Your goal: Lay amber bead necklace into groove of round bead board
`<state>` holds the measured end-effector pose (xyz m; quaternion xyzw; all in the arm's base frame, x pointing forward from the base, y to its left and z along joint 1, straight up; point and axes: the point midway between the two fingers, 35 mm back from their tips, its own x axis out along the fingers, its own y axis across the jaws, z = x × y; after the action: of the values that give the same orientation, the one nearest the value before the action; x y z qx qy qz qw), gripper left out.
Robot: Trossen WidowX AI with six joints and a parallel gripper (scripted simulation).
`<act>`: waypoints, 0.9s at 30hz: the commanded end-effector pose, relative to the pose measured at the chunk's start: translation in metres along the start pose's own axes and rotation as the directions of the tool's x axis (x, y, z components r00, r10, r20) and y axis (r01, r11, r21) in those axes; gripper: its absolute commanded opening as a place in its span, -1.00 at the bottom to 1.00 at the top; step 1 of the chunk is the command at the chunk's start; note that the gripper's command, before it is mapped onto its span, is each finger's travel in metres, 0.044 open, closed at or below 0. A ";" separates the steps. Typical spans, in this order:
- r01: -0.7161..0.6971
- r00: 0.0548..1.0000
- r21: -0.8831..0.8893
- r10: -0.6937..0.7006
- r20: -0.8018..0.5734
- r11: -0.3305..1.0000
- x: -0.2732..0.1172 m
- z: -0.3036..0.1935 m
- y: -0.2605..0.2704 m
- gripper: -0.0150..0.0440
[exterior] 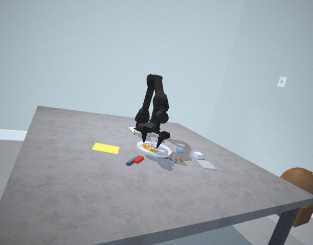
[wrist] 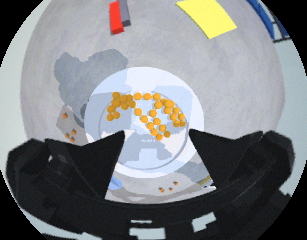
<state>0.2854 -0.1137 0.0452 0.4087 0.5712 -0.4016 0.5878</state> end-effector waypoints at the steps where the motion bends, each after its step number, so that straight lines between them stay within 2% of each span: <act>1: 0.003 1.000 -0.001 -0.003 0.005 1.000 -0.001 0.001 0.000 1.00; 14: 0.003 1.000 -0.001 -0.003 0.005 1.000 -0.001 0.001 0.000 1.00; 16: 0.003 1.000 -0.052 -0.003 0.005 0.999 -0.006 -0.001 0.000 0.82; 19: 0.004 1.000 -0.256 -0.003 0.005 0.967 -0.027 -0.007 -0.001 0.56; 21: 0.004 1.000 -0.306 -0.003 0.005 0.952 -0.032 -0.009 -0.002 0.38; 27: 0.004 1.000 -0.306 -0.003 0.005 0.952 -0.032 -0.009 -0.002 0.36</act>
<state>0.2805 -0.1057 0.0739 0.3202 0.6238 -0.3156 0.6393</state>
